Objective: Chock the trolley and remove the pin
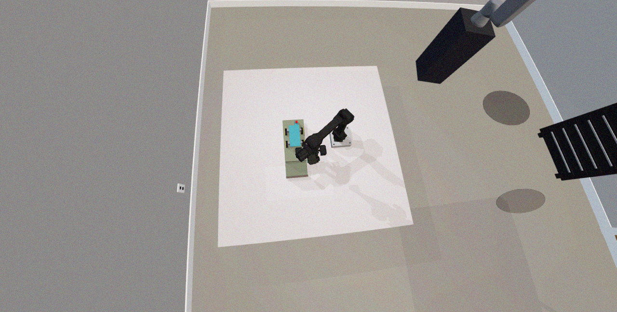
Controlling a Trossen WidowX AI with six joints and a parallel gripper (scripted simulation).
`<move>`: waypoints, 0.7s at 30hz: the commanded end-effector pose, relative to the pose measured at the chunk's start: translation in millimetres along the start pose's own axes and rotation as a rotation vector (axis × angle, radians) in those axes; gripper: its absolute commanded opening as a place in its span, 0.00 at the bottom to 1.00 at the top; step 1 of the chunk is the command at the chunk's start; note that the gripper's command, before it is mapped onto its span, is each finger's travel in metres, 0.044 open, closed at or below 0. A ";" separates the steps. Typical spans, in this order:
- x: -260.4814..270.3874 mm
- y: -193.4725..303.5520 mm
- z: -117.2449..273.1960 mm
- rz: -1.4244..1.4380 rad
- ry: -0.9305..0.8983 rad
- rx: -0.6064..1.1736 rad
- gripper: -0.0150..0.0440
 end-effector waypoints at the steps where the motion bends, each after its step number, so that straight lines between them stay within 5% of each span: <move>1: -3.6 -3.6 2.0 0.095 0.004 0.007 0.25; 21: -5.2 -7.6 1.8 0.818 -0.037 0.047 0.25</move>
Point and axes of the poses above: the point midway between the two fingers, 35 mm back from their tips, its own z axis back along the fingers, its own x axis across the jaws, y = z × x, the point moved 3 cm from there along z, back along the fingers, and after that the axes turned 12 degrees about z, right-handed, at the moved point
